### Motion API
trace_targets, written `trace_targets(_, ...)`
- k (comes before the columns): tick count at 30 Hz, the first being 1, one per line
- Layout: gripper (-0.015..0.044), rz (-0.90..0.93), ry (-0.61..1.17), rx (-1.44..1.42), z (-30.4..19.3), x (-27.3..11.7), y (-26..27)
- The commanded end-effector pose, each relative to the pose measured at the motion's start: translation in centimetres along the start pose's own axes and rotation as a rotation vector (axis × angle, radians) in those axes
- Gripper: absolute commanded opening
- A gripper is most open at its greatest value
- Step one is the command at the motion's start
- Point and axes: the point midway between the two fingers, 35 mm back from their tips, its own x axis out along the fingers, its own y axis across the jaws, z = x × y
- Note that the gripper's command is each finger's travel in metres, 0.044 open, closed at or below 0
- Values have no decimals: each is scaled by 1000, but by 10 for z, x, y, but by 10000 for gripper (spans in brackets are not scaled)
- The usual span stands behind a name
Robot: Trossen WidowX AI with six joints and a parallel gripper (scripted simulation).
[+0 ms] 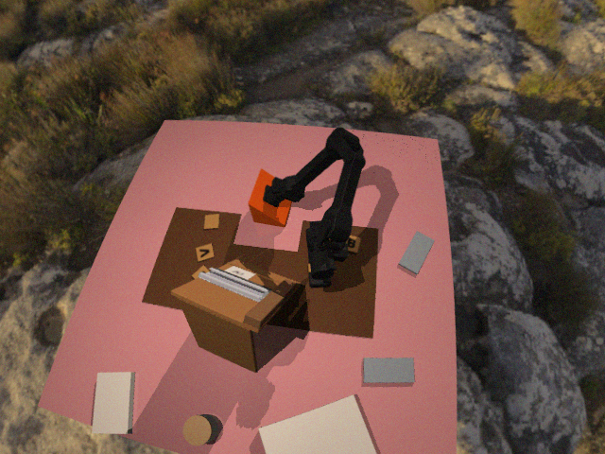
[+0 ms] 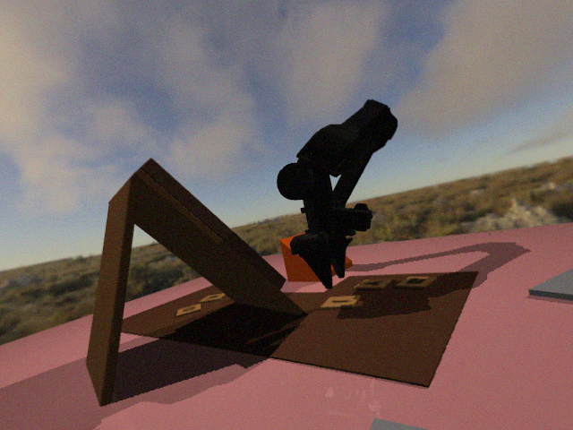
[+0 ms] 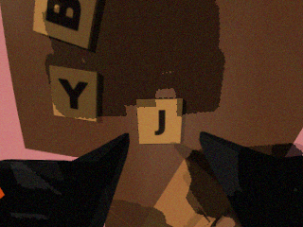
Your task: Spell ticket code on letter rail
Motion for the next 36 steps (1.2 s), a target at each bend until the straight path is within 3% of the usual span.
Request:
trace_targets(1, 340, 10, 3, 7, 0, 18, 2)
trace_targets(36, 340, 10, 2, 7, 1, 37, 2)
